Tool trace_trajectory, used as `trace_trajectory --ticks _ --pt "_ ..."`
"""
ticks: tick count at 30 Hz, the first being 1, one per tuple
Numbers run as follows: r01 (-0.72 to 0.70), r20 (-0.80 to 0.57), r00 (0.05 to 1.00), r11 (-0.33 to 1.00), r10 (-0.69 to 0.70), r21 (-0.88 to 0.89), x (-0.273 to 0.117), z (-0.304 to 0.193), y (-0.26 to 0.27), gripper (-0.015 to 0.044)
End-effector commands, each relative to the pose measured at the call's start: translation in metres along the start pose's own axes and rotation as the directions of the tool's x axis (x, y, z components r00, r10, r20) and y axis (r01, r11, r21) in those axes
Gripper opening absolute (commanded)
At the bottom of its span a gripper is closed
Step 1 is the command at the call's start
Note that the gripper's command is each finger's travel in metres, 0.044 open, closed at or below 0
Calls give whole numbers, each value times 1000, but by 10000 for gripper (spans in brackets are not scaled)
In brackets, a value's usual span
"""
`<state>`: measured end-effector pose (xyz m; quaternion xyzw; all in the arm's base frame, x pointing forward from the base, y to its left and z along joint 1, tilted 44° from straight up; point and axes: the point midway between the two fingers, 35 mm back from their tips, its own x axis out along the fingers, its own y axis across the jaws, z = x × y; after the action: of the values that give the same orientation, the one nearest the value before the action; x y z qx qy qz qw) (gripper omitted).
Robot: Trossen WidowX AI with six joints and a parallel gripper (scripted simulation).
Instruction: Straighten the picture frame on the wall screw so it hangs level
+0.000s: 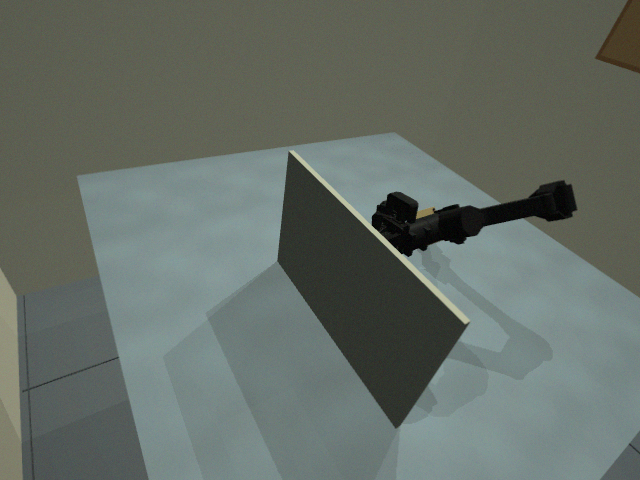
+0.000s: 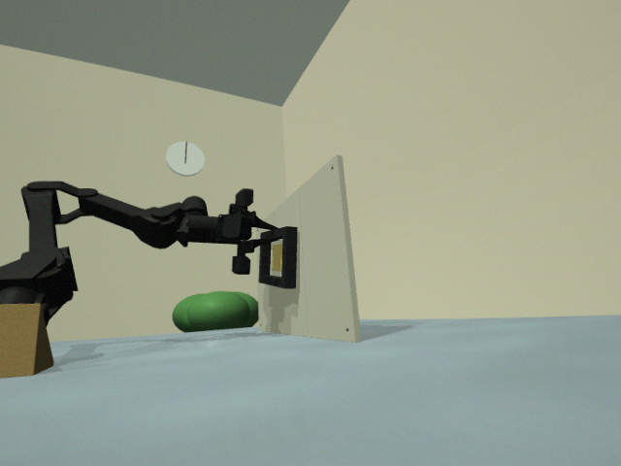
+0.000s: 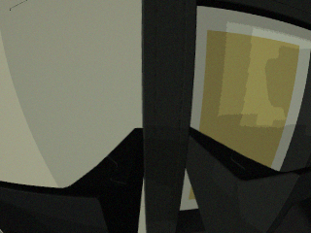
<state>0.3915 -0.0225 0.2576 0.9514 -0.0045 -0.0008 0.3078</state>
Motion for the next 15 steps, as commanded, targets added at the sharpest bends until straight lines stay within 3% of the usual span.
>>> trace_trajectory --ticks 1,15 --pt "-17 -3 1000 1000 17 -5 0 -1 4 0" --pt "-17 -3 1000 1000 17 -5 0 0 3 0"
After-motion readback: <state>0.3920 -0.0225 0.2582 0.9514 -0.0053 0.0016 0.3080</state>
